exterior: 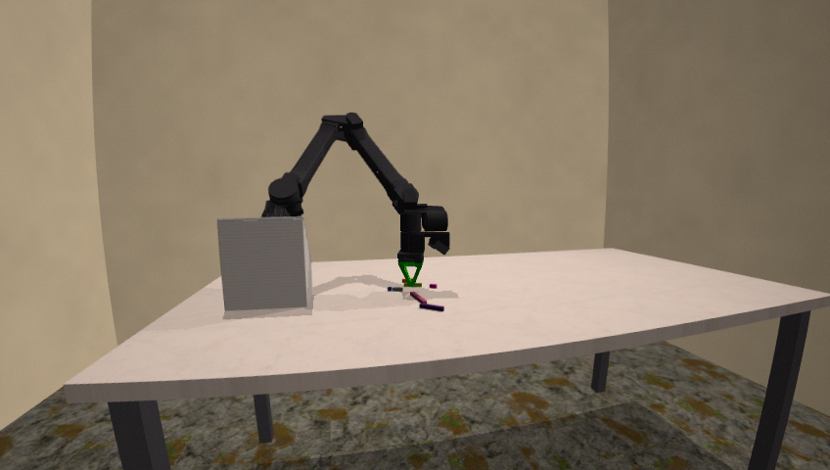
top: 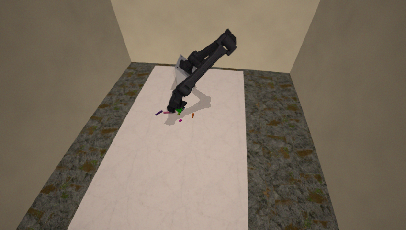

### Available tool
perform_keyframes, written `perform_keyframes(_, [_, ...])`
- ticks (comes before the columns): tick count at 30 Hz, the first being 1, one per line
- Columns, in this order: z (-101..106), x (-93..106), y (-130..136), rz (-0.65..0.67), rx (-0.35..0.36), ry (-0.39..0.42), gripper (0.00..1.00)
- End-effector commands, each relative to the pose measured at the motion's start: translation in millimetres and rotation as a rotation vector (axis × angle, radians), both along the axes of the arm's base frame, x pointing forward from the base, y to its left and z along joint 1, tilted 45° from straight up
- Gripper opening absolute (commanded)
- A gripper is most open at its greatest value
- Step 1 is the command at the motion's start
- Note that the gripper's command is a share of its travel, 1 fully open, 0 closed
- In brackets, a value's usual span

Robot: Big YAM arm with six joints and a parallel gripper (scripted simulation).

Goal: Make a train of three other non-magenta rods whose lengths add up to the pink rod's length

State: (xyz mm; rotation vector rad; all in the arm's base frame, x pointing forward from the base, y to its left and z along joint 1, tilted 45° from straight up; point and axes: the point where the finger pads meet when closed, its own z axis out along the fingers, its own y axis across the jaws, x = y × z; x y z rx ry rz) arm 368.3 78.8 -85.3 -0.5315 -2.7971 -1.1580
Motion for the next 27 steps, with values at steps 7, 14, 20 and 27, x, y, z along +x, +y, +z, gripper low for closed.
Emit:
perform_keyframes(7, [-2.6,-2.8,-3.4,-0.017,0.004,0.008,0.04])
perform_keyframes(14, [-2.6,-2.8,-3.4,-0.017,0.004,0.008,0.04])
perform_keyframes(20, [-2.7,-2.7,-3.9,-0.018,0.004,0.008,0.04])
perform_keyframes(27, [-3.1,-3.2,-5.5,-0.023,0.005,0.010,0.04])
